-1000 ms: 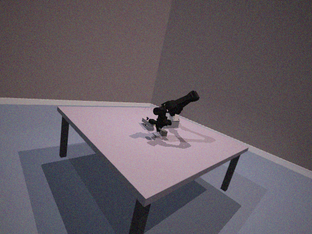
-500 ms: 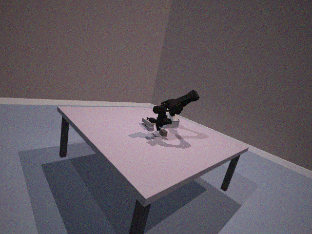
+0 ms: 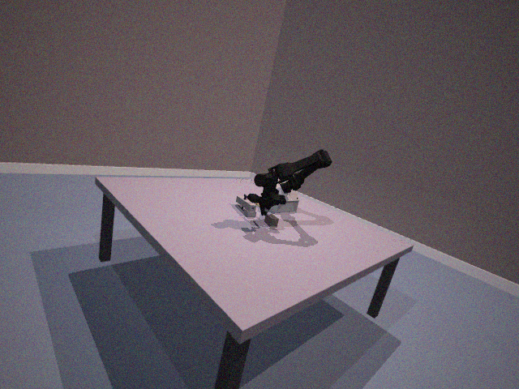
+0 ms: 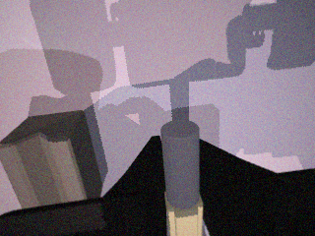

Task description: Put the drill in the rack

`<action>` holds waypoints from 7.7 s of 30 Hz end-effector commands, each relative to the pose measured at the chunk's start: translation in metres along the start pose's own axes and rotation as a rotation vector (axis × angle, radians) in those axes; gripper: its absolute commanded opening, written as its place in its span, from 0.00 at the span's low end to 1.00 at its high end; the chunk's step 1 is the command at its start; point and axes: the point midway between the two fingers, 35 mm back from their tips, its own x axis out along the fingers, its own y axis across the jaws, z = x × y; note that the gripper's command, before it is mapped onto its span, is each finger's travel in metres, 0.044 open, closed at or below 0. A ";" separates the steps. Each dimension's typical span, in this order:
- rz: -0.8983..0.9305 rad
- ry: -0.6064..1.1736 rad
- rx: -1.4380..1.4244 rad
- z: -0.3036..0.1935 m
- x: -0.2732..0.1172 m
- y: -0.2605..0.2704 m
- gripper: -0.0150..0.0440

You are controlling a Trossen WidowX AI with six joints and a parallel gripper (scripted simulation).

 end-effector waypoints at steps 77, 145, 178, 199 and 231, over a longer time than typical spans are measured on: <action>0.002 -0.006 -0.005 0.020 0.013 0.073 0.25; 0.003 -0.008 -0.004 0.016 0.055 0.075 0.25; 0.003 -0.008 -0.004 0.015 0.055 0.076 0.25; 0.003 -0.008 -0.004 0.015 0.055 0.076 0.25; 0.003 -0.008 -0.004 0.014 0.055 0.076 0.25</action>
